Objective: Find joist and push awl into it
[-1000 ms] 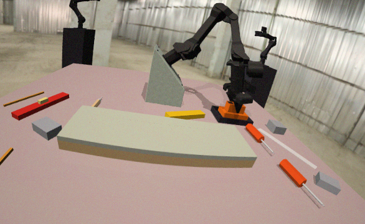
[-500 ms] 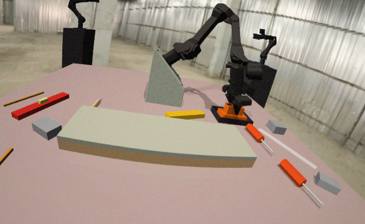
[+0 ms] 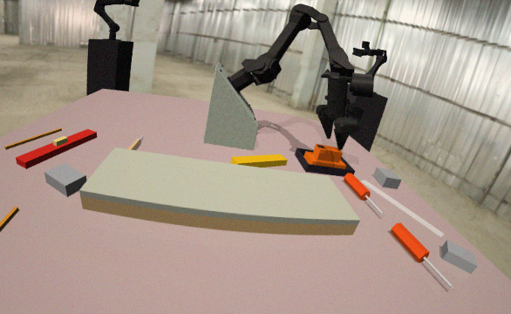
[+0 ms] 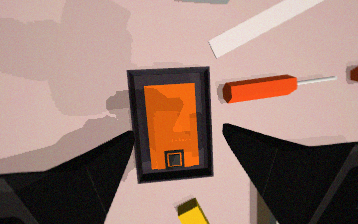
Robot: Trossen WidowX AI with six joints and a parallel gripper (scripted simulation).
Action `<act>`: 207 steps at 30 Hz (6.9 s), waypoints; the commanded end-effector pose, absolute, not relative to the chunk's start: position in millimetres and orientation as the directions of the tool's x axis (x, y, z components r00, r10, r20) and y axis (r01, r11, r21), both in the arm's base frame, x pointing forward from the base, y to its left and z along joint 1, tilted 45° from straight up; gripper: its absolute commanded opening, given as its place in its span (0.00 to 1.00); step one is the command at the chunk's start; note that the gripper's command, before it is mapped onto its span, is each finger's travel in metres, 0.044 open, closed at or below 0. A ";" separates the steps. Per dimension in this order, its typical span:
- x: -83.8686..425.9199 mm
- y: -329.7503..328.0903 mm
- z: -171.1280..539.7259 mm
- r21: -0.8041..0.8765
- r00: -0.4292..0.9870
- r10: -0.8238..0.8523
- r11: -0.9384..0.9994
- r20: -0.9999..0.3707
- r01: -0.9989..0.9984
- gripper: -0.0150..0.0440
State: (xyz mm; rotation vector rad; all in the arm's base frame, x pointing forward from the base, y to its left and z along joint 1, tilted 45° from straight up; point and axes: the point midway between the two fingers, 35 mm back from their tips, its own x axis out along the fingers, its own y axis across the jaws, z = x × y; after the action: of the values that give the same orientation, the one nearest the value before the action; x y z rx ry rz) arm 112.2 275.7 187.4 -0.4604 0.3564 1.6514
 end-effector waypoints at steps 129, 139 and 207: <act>242.1 -124.3 -199.8 0.689 -0.131 0.678 0.721 -0.723 -0.067 0.25; 238.7 -147.3 -174.9 0.676 -0.136 0.665 0.735 -0.734 -0.054 0.25; 172.0 -189.6 -119.1 -0.089 0.082 -0.560 0.271 -0.824 0.959 0.25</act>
State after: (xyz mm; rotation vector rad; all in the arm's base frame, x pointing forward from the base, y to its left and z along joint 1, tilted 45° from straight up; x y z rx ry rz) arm 177.8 -188.6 -131.3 0.5293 0.9980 -1.1551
